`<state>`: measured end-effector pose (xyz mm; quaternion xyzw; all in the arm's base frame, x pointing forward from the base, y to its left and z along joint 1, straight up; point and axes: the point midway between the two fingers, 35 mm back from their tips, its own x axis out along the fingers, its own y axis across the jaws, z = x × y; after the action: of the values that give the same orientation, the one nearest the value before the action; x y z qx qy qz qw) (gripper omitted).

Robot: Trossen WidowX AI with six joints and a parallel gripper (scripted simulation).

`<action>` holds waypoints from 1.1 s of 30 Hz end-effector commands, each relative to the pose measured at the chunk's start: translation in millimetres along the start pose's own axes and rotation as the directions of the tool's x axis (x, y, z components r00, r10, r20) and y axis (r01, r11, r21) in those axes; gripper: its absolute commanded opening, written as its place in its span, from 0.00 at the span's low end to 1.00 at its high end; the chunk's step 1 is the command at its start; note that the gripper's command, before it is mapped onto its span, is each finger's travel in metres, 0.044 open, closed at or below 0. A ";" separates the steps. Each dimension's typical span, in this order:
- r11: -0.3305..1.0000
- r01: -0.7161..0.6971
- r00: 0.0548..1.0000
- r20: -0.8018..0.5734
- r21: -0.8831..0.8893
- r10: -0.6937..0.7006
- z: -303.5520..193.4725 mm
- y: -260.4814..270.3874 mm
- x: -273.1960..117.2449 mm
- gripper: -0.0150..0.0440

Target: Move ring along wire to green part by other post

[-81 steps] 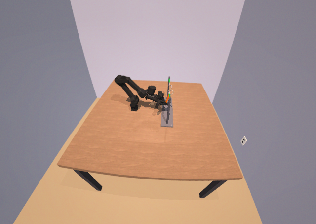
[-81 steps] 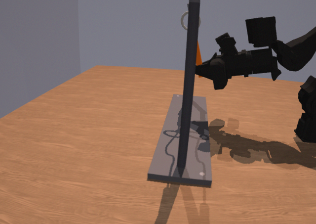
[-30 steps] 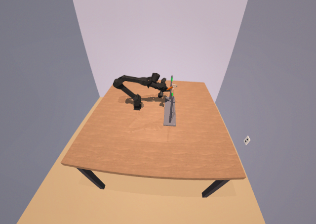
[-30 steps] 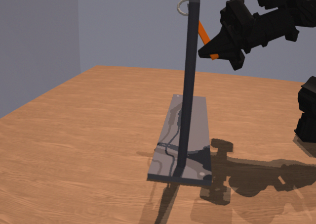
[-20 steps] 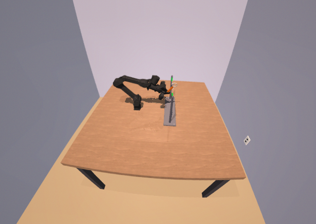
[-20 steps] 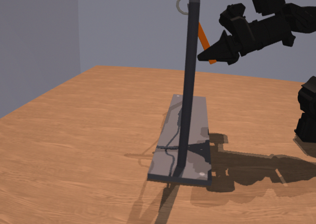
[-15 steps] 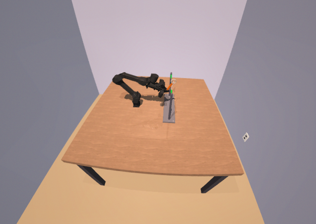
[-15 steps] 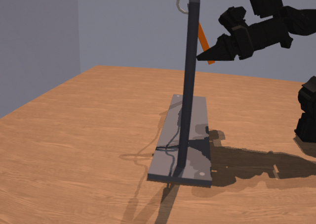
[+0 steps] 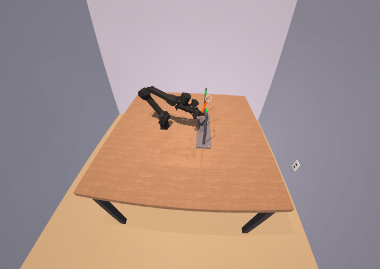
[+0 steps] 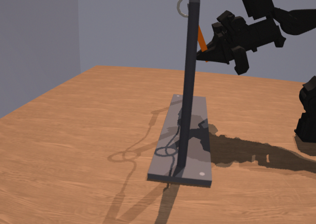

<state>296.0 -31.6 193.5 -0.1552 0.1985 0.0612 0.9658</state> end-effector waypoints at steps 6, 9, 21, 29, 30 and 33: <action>0.956 0.031 0.999 -0.004 -0.293 -0.033 7.8 -28.1 -4.2 0.00; 0.929 0.040 0.999 0.005 -0.368 -0.041 9.6 -34.6 -3.8 0.00; 0.861 0.068 0.998 0.029 -0.503 -0.062 9.1 -41.5 -3.2 0.00; 0.907 0.074 0.997 0.031 -0.415 -0.068 -1.6 -24.8 -2.3 0.00; 0.915 0.075 0.997 0.031 -0.396 -0.068 -3.2 -21.7 -2.2 0.00; 0.940 0.075 0.997 0.031 -0.333 -0.068 -7.3 -11.8 -1.5 0.00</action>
<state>297.8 -53.2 198.3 -0.3536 0.1696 0.0678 0.9174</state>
